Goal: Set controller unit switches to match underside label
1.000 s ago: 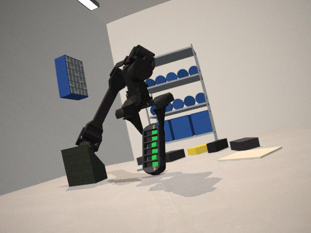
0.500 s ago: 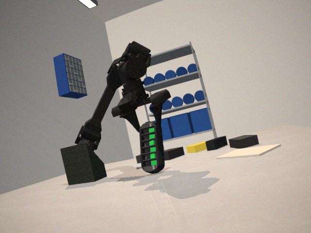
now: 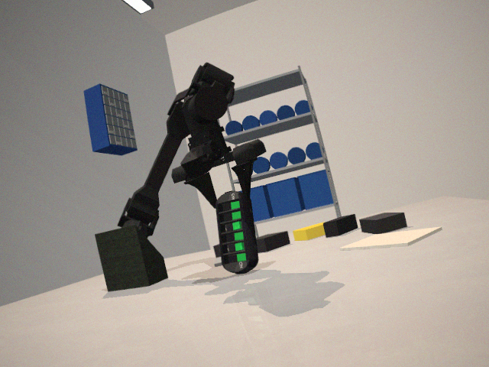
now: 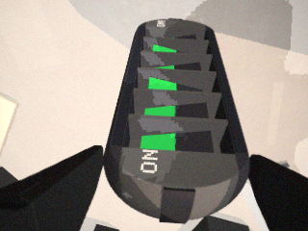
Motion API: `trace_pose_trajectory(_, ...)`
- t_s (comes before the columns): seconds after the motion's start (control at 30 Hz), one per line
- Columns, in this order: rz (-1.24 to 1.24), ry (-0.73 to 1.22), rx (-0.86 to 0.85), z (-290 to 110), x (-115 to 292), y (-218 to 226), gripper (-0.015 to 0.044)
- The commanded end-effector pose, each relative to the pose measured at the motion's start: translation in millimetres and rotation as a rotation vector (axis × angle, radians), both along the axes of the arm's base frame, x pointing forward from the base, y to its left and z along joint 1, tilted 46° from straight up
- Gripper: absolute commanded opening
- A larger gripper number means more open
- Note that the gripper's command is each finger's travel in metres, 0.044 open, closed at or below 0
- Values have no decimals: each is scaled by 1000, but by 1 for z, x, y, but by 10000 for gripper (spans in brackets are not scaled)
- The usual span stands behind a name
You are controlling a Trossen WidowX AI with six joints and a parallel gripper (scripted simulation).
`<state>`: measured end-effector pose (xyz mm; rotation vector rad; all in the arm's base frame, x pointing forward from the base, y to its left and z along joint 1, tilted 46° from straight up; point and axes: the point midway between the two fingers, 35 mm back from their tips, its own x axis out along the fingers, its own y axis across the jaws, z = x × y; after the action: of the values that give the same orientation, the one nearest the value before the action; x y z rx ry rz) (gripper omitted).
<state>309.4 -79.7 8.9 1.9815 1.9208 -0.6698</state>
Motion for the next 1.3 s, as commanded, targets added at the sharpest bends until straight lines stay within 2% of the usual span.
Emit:
trace_pose_trajectory(0.0,7,0,-21,-5,0,-4,336)
trace_pose_trajectory(1.27,16,5,-109,-25,-3,-24,336)
